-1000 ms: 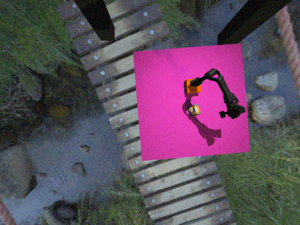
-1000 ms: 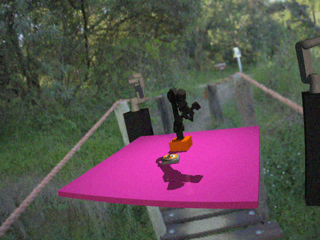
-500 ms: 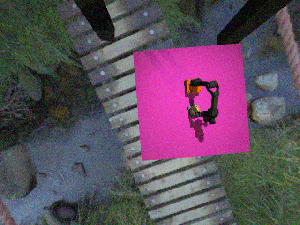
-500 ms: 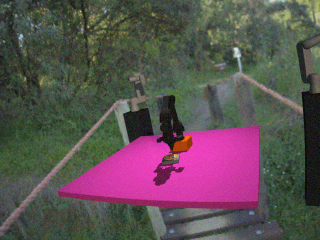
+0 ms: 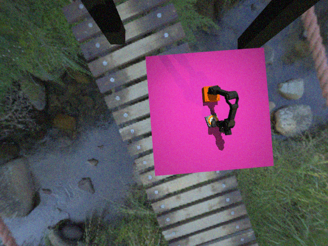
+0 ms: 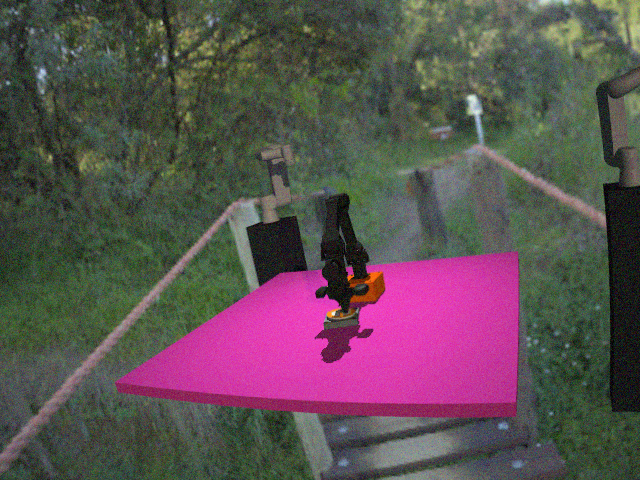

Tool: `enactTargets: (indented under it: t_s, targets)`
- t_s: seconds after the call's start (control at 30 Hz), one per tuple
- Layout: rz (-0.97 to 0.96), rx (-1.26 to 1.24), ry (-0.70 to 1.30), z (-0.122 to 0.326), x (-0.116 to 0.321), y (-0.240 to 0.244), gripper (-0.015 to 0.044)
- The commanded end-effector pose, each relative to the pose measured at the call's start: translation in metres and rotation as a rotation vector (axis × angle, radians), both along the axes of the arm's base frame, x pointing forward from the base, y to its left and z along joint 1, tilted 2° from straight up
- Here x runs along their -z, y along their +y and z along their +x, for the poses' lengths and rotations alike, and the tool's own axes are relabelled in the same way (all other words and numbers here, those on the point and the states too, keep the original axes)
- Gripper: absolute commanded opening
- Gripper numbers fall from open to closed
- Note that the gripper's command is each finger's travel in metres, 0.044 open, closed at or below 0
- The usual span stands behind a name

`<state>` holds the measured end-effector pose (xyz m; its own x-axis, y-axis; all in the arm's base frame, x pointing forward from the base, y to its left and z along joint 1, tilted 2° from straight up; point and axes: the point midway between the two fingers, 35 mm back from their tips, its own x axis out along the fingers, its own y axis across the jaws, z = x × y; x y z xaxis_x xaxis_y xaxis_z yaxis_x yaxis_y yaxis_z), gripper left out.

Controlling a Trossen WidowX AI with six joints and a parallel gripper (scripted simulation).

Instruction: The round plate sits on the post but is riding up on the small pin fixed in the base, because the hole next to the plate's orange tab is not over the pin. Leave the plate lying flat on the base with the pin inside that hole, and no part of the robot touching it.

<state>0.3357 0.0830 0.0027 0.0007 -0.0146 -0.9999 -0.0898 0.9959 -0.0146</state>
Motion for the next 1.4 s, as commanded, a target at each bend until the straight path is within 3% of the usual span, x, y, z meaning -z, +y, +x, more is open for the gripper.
enactTargets:
  t_s: [0.0,1.37]
  targets:
    - [-0.005,-0.006,-0.003,0.000,0.005,-0.001,0.0000]
    - [-0.009,-0.006,-0.005,0.018,0.003,-0.049,0.0000]
